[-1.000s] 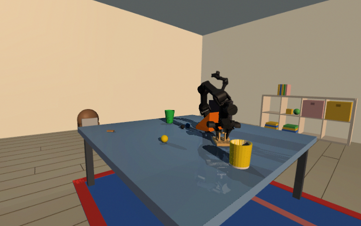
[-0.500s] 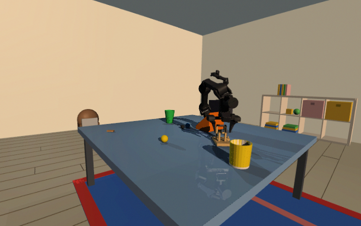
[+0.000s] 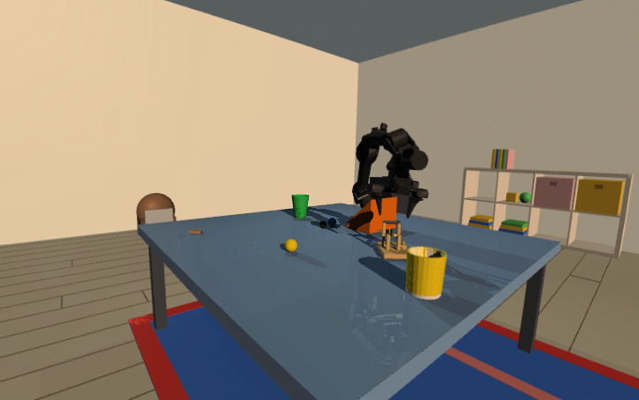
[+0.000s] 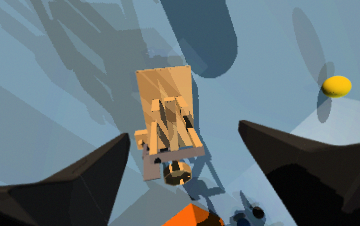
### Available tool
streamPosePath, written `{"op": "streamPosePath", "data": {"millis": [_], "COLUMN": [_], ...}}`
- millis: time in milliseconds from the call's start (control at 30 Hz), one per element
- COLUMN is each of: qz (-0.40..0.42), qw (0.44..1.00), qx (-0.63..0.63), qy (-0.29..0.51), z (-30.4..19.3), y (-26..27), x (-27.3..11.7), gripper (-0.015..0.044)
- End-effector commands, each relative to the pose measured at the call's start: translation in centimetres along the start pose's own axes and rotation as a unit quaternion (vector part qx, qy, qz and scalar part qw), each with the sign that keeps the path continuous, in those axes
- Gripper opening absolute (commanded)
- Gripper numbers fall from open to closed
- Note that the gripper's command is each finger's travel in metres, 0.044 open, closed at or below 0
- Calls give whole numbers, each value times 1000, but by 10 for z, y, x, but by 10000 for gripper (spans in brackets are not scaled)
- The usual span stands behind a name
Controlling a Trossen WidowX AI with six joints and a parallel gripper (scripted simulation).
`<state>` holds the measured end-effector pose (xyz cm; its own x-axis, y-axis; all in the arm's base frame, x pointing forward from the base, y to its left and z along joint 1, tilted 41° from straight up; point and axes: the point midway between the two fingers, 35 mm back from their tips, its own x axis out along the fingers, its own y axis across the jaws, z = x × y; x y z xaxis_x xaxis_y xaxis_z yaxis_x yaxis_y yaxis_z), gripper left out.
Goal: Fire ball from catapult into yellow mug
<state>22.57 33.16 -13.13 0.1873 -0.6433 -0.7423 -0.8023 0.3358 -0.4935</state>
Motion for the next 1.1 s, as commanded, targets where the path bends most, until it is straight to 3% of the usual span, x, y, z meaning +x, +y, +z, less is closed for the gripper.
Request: {"op": "streamPosePath", "data": {"millis": [0, 100, 133, 300, 700, 1067], "qz": [-51, -91, -56, -33, 9, 23], "qw": [998, 994, 998, 998, 981, 942], "qx": [-5, -7, -7, 45, 194, 336], "qy": [-32, -52, -26, -24, -11, 14], "z": [-3, -7, -5, -25, -147, -298], "y": [7, 9, 5, -64, -212, -250], "x": [-29, -48, -25, -33, -12, 40], "gripper": [440, 440, 414, 300, 300, 300]}}
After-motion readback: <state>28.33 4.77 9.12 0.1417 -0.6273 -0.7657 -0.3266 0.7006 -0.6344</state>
